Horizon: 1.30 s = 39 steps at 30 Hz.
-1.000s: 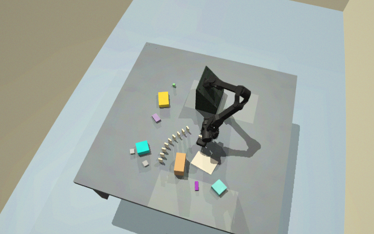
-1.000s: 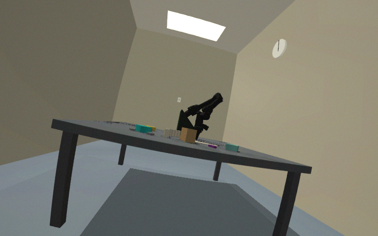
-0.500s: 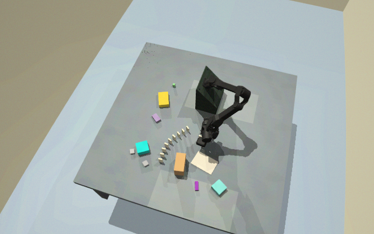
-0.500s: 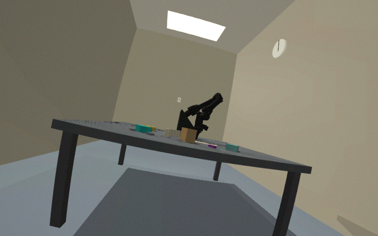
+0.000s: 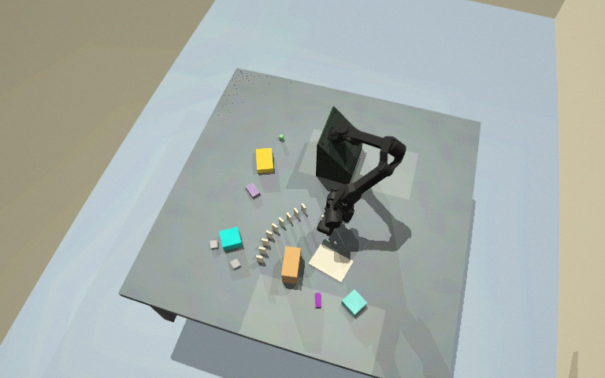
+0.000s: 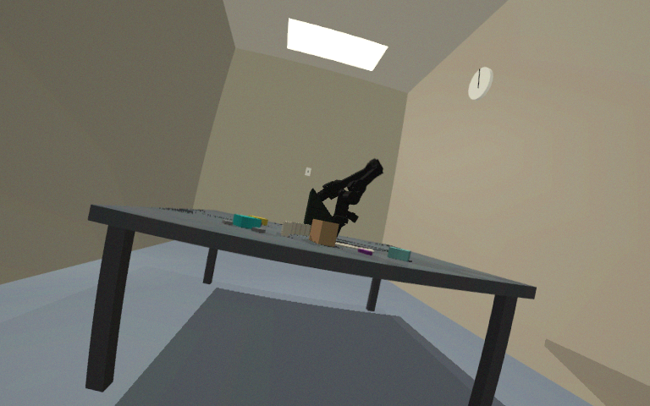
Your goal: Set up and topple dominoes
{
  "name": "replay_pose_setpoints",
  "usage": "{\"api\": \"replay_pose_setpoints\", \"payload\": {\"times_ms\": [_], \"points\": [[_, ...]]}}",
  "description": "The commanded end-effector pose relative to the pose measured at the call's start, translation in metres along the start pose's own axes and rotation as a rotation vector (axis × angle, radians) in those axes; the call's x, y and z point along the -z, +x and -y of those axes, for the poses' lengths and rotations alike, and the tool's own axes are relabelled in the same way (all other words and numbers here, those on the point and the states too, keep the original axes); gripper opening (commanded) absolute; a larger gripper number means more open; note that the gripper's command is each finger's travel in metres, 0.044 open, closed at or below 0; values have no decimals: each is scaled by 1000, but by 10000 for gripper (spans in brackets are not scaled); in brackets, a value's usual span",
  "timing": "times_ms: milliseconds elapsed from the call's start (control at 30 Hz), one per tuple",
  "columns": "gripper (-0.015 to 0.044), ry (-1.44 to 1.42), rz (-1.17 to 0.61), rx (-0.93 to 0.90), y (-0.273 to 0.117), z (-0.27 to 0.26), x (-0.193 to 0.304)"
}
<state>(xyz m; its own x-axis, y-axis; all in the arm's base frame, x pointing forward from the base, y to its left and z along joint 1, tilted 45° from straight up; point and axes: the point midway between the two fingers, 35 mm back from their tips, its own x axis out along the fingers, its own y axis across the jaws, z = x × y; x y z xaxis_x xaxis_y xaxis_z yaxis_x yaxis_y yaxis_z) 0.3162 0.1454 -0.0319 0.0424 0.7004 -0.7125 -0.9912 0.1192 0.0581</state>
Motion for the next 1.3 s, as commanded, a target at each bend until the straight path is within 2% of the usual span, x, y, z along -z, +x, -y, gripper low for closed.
{"api": "replay_pose_setpoints", "payload": {"times_ms": [0,167,233,433,1100,1267], "points": [[21,-6,6,22,-49,3,-3],[21,-6,3,23,-131,-2,-4],[21,-6,2,23,-143,-3,-4],[21,44,1,22,-142,-5,-9],[21,1536,21,12,-141,-96,-111],[21,1586,22,10,-141,-99,-113]]}}
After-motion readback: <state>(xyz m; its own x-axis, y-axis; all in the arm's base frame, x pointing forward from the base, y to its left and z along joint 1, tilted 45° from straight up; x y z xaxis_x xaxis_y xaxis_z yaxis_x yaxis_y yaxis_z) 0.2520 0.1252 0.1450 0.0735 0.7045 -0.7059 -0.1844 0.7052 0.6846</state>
